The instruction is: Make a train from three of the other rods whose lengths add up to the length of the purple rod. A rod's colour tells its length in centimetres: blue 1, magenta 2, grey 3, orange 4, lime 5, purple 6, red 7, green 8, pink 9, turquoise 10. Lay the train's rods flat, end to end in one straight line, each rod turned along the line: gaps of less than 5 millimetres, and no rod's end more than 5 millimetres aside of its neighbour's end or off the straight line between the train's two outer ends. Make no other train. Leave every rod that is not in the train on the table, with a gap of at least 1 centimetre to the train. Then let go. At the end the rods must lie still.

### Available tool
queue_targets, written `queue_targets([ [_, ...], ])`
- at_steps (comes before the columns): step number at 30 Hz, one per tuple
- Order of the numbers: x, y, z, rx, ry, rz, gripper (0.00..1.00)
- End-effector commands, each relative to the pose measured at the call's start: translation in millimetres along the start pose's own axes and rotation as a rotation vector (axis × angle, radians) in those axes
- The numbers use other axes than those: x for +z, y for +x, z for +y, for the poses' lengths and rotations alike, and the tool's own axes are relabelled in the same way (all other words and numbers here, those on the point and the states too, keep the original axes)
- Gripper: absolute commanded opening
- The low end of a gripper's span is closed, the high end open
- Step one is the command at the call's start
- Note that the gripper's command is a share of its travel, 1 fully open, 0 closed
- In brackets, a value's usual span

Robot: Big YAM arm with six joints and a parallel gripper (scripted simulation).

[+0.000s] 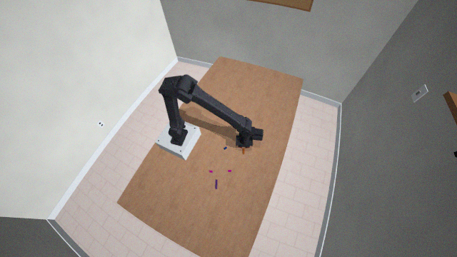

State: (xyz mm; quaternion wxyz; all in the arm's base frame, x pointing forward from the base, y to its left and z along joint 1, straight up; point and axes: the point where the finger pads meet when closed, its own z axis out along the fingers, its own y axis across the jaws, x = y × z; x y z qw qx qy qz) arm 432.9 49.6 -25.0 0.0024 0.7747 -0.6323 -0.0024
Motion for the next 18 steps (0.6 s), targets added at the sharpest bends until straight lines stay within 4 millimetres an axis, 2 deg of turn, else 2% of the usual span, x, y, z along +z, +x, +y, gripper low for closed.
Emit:
queue_targets([
  [1, -24, 7, -27, -0.003, 0.061, 0.0, 0.23],
  [12, -23, 7, -27, -0.003, 0.061, 0.0, 0.23],
  [18, -12, 7, -28, -0.003, 0.056, 0.0, 0.23],
])
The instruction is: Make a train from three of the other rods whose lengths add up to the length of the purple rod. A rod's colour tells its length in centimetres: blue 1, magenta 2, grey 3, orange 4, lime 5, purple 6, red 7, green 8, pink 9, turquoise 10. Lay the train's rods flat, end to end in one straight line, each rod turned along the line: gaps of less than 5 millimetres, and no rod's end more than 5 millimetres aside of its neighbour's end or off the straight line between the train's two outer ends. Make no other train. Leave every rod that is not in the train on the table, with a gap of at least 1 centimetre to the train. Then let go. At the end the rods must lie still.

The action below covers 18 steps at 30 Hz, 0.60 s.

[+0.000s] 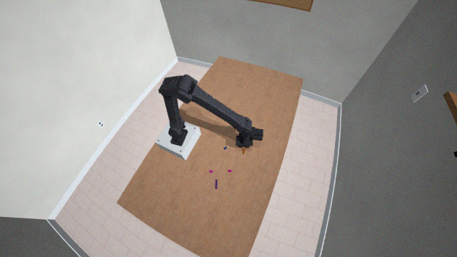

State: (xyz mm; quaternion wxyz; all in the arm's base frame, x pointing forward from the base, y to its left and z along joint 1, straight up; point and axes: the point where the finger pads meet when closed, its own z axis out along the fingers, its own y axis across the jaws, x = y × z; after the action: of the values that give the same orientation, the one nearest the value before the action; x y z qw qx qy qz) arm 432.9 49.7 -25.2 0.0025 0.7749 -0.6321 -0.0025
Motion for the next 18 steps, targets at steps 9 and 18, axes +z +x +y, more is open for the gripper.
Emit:
queue_targets([
  [9, -4, 7, -25, -0.002, 0.053, -0.001, 0.23],
  [18, 17, 6, -7, -0.002, 0.021, -0.003, 0.23],
])
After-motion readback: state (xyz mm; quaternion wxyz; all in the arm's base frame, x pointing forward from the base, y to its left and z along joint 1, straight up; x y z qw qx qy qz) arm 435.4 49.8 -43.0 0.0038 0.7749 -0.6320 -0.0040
